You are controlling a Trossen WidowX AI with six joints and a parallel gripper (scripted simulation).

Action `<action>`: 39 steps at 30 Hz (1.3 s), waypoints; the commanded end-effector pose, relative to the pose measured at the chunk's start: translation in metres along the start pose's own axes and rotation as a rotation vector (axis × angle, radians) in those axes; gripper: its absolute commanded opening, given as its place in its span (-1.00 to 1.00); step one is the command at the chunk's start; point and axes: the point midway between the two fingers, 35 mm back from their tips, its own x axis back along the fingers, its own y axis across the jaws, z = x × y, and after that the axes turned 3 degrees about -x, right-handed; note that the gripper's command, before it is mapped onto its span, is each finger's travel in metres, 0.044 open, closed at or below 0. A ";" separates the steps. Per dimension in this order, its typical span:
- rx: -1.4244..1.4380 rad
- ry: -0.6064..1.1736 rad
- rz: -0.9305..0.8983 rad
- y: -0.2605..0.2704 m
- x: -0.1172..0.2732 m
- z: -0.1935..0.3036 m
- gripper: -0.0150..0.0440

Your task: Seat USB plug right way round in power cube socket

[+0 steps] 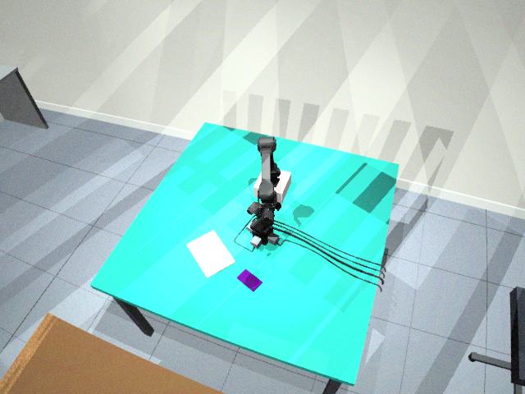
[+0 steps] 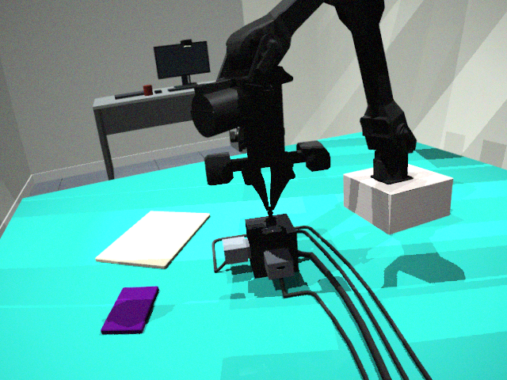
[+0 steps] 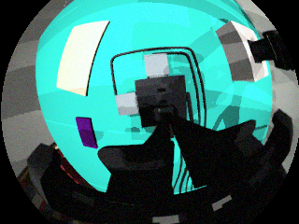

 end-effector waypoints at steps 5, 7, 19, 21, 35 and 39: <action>-0.003 -0.004 -0.003 0.000 -0.002 0.000 -0.49; -0.003 -0.004 -0.003 0.000 -0.002 0.000 -0.49; -0.003 -0.004 -0.003 0.000 -0.003 0.000 -0.49; -0.003 -0.004 -0.003 0.000 -0.004 0.000 -0.49; -0.003 -0.004 -0.003 0.000 -0.005 0.000 -0.49; -0.003 -0.004 -0.003 0.000 -0.006 0.000 -0.49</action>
